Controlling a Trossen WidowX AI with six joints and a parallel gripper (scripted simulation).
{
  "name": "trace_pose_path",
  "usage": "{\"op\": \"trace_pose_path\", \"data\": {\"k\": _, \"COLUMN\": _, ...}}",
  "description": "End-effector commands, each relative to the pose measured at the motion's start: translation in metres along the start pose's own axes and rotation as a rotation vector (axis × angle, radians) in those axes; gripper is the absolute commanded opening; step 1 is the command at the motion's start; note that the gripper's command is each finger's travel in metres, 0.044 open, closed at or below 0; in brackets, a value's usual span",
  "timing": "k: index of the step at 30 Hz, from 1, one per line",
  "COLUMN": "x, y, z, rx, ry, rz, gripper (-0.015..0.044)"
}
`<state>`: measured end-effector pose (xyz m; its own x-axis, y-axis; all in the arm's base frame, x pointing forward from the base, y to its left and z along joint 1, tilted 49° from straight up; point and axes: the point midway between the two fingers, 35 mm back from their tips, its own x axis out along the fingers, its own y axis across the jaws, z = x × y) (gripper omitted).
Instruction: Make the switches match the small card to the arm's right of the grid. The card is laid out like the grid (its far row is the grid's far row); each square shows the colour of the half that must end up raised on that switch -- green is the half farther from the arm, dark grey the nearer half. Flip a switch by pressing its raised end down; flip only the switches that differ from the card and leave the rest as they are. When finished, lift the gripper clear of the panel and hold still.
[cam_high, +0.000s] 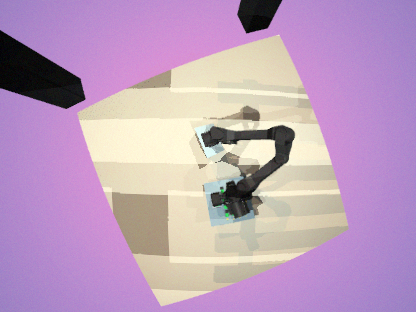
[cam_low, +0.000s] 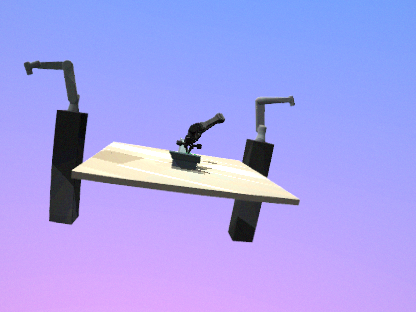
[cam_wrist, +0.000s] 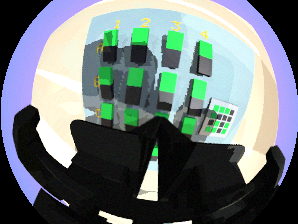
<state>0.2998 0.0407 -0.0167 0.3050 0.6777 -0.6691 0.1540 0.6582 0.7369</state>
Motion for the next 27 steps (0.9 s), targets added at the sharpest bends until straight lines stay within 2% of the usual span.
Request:
{"op": "trace_pose_path", "data": {"k": 1, "x": 0.001, "y": -0.001, "z": -0.001, "rx": 0.008, "ry": 0.002, "rz": -0.003, "gripper": 0.0}}
{"op": "trace_pose_path", "data": {"k": 7, "x": -0.002, "y": 0.0, "z": 0.0, "rx": 0.001, "ry": 0.0, "rz": 0.0, "gripper": 0.0}}
{"op": "trace_pose_path", "data": {"k": 11, "x": -0.053, "y": -0.002, "z": -0.002, "rx": 0.007, "ry": -0.019, "rz": -0.007, "gripper": 0.0}}
{"op": "trace_pose_path", "data": {"k": 13, "x": -0.064, "y": -0.002, "z": -0.003, "rx": 0.008, "ry": -0.023, "rz": -0.006, "gripper": 0.0}}
{"op": "trace_pose_path", "data": {"k": 16, "x": -0.064, "y": -0.004, "z": -0.005, "rx": 0.008, "ry": -0.023, "rz": -0.006, "gripper": 0.0}}
{"op": "trace_pose_path", "data": {"k": 19, "x": -0.063, "y": -0.03, "z": -0.021, "rx": 0.008, "ry": -0.023, "rz": -0.008, "gripper": 0.0}}
{"op": "trace_pose_path", "data": {"k": 24, "x": -0.062, "y": -0.032, "z": -0.022, "rx": 0.008, "ry": -0.024, "rz": -0.008, "gripper": 0.0}}
{"op": "trace_pose_path", "data": {"k": 27, "x": -0.041, "y": -0.033, "z": -0.022, "rx": 0.008, "ry": -0.039, "rz": -0.009, "gripper": 0.0}}
